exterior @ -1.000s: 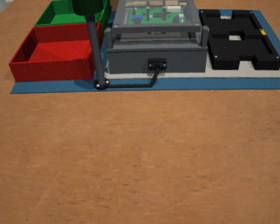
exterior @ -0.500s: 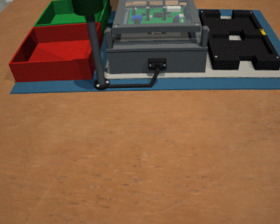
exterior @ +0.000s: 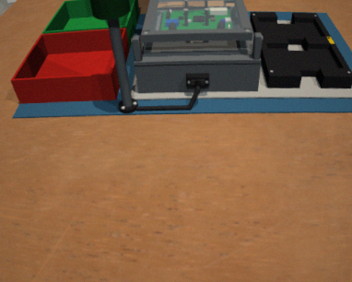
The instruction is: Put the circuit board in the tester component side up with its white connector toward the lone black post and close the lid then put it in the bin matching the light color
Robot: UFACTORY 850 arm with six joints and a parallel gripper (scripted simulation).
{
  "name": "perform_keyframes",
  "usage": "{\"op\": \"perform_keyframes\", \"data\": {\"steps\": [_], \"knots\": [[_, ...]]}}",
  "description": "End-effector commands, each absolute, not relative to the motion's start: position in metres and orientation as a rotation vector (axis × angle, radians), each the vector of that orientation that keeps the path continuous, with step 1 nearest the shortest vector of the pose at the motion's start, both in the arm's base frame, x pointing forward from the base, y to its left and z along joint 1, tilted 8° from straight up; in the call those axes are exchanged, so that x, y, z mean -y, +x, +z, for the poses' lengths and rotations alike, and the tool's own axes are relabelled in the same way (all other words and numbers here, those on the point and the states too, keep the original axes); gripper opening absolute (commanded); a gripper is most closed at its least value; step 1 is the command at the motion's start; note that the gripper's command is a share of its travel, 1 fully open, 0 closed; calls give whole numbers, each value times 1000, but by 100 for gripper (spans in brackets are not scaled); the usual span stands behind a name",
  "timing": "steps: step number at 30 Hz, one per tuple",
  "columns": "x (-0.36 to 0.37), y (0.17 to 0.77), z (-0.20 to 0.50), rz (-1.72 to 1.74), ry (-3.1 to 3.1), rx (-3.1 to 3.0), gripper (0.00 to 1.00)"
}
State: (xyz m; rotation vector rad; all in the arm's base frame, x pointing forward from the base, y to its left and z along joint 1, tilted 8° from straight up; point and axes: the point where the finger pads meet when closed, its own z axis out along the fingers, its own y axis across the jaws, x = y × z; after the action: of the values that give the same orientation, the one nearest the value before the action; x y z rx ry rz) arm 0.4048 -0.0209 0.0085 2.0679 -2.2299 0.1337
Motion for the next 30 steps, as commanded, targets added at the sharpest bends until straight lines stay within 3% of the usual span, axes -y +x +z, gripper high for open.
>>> {"op": "perform_keyframes", "data": {"steps": [1,30], "knots": [[21,405,9,135,2069,2231,24],[10,406,93,135,2069,2231,24]]}}
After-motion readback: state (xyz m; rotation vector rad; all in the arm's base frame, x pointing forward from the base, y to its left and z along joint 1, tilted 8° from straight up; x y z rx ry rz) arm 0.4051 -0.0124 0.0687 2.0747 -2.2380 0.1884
